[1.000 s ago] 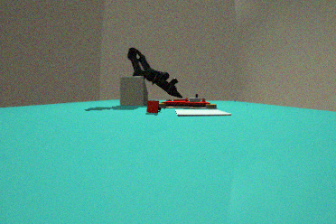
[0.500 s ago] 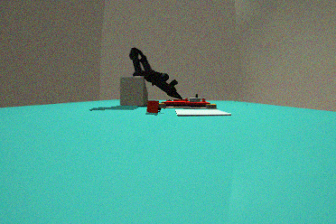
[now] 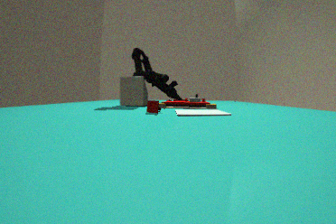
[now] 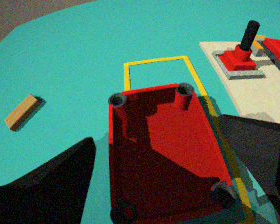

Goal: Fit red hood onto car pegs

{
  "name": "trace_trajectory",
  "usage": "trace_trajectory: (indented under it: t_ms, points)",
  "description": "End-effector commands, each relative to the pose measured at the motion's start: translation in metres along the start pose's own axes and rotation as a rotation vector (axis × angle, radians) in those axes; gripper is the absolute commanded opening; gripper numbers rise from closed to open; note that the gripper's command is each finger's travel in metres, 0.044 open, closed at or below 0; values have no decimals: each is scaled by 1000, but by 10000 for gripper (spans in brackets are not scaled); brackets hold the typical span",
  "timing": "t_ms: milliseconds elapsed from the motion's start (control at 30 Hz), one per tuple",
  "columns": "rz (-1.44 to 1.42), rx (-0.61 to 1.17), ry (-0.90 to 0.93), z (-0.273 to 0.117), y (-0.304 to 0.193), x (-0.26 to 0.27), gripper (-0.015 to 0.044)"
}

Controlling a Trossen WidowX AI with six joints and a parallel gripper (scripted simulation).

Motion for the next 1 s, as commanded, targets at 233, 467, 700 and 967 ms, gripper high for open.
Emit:
trace_trajectory:
  t_ms: [233,467,700,967]
  points:
    - [3,0,-4,3,-5,0,440]
    - [3,0,-4,4,-8,0,440]
    - [0,0,0,4,-7,0,322]
    - [0,0,0,4,-6,0,249]
Point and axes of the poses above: the point midway between the two fingers, 35 mm back from their tips, its own z axis out along the fingers, its own x axis across the jaws, y = z × x, the point moved 10 cm from there along -z, back along the fingers, and after that the axes turned 5 degrees about -z, right-handed, at the moved point
